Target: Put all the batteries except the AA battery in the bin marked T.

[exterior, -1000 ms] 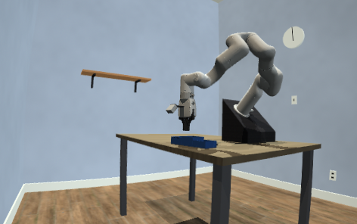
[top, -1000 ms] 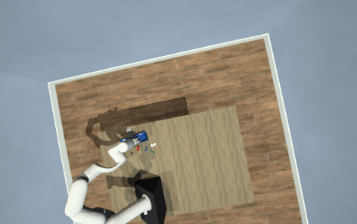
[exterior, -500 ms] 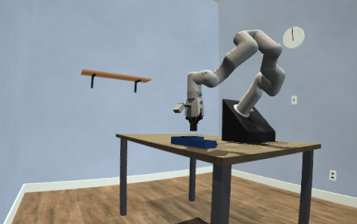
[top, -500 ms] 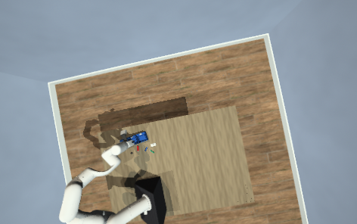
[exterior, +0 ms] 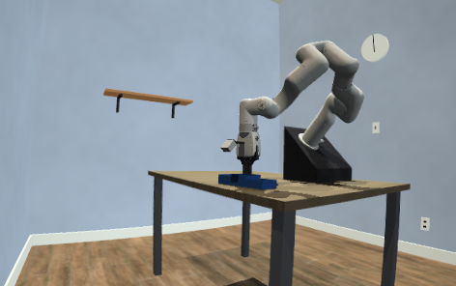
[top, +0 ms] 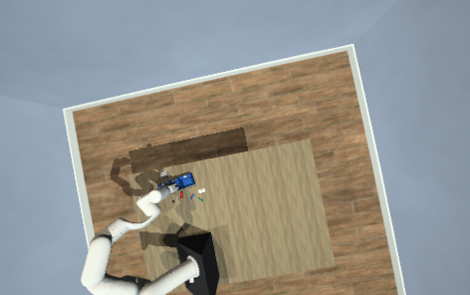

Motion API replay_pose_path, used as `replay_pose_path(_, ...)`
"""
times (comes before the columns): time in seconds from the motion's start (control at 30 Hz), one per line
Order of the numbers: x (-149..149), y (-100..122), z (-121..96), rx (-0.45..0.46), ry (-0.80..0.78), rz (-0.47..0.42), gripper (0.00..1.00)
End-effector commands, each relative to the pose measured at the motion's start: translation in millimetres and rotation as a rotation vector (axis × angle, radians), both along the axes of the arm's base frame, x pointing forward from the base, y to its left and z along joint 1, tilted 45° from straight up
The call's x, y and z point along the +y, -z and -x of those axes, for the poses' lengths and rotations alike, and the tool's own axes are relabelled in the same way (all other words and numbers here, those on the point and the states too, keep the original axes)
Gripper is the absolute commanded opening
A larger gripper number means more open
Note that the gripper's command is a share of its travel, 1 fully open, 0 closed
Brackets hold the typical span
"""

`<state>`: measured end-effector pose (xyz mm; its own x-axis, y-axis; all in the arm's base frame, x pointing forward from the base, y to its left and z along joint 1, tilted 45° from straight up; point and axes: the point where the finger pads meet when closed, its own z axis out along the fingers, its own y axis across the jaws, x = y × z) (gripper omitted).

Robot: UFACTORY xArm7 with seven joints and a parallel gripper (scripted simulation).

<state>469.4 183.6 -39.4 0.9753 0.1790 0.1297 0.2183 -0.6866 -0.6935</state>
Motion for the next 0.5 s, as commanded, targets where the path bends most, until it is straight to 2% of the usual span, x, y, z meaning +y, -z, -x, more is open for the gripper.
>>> replay_pose_path(0.0, 5.5, 6.5, -1.5, -0.003, 0.003, 0.001, 0.07)
replay_pose_path(0.23, 18.6, 19.8, -0.9, -0.003, 0.003, 0.001, 0.07)
replay_pose_path(0.47, 19.1, 20.3, -0.9, -0.003, 0.003, 0.001, 0.07)
